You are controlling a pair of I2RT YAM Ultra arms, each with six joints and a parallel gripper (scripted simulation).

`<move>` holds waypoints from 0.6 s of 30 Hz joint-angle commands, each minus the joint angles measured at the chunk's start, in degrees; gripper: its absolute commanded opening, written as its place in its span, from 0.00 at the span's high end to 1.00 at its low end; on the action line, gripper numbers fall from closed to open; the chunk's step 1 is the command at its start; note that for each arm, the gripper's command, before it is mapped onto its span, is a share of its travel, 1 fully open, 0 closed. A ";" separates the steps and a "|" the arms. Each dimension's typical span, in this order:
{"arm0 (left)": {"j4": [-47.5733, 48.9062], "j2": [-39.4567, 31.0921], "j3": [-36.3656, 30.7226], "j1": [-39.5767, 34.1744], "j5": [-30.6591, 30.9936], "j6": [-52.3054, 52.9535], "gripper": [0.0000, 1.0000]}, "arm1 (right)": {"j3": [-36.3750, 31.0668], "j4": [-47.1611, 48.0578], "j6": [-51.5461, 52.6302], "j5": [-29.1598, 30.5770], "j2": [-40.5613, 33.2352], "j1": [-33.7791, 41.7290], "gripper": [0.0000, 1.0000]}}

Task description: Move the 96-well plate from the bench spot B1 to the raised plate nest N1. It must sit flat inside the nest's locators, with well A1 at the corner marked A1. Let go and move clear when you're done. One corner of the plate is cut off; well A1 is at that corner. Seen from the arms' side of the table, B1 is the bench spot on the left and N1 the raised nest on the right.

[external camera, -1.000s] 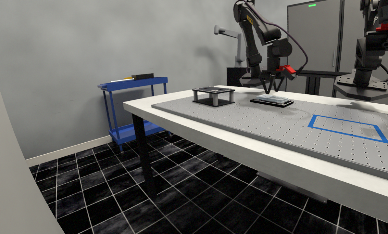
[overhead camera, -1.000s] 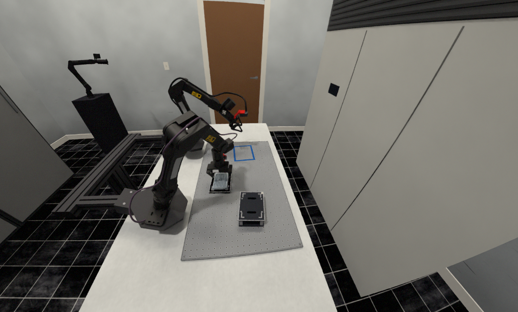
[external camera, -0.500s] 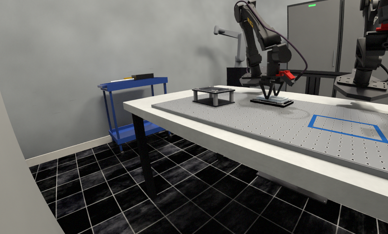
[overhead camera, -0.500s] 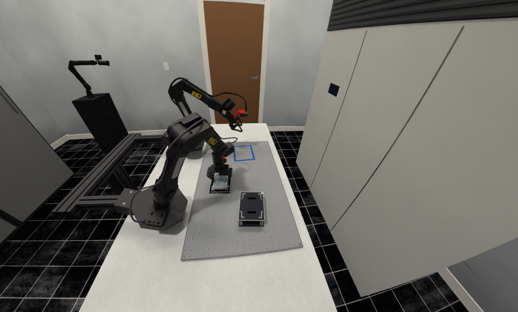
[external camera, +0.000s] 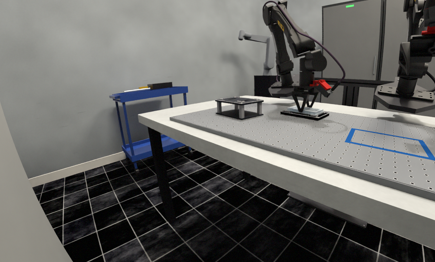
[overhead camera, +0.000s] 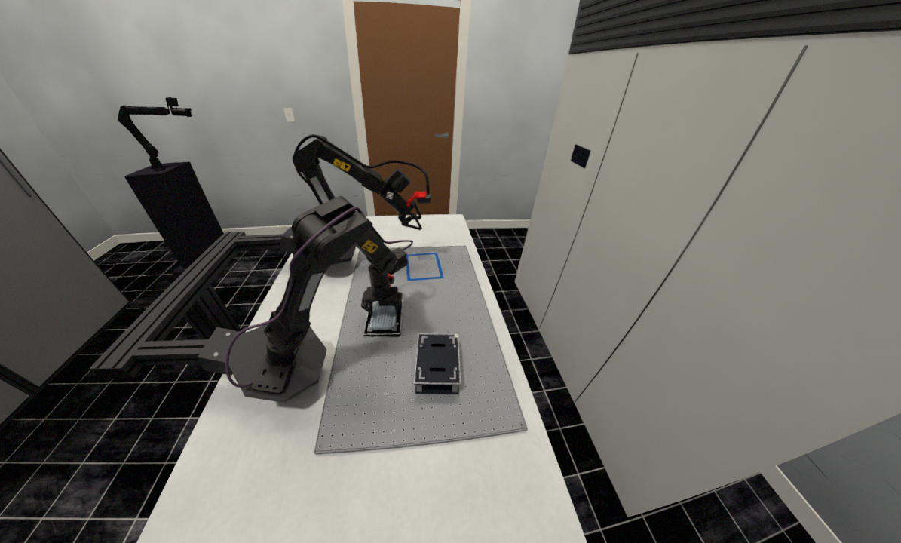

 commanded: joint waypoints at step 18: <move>1.71 -0.03 0.24 0.06 0.93 -0.46 0.00 | 2.75 -7.32 2.26 1.21 -5.82 2.45 0.21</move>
